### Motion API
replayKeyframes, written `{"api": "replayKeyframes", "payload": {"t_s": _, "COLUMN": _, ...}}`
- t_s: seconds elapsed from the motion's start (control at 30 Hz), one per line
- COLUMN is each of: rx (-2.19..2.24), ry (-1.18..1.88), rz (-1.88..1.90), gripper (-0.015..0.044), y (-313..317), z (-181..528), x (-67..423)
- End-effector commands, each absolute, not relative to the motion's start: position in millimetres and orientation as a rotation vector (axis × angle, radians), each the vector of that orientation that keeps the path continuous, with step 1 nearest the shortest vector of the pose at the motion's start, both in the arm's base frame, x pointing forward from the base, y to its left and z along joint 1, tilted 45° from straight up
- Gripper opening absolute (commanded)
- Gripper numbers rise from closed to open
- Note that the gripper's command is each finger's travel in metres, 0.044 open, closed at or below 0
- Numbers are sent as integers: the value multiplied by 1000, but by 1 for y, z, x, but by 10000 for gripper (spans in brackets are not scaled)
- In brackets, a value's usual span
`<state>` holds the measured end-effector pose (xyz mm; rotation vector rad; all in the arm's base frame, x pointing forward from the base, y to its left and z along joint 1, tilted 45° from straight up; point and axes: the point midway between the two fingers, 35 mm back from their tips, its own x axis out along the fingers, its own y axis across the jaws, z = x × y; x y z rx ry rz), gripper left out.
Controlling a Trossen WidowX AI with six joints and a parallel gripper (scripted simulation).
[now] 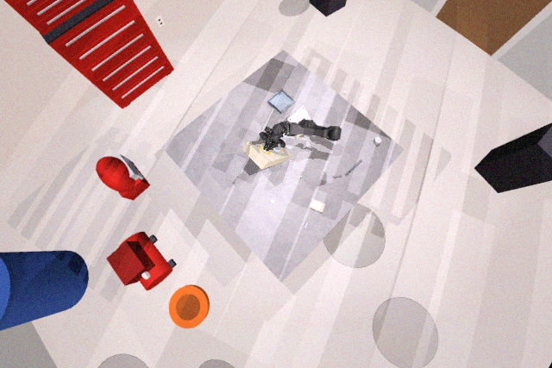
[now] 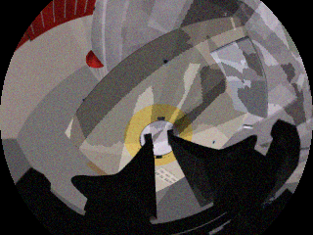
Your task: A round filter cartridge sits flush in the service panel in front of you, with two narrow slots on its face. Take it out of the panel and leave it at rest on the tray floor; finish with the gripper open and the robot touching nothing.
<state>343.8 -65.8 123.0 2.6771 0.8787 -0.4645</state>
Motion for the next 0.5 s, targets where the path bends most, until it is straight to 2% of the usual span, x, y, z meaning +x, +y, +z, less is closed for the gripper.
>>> {"api": "replayKeyframes", "payload": {"t_s": 0.0, "rx": 2679, "ry": 875, "rz": -468, "gripper": 97, "y": -66, "z": 122, "x": 344}}
{"api": "replayKeyframes", "payload": {"t_s": 0.47, "rx": 2680, "ry": 875, "rz": -468, "gripper": 97, "y": -63, "z": 120, "x": 348}}
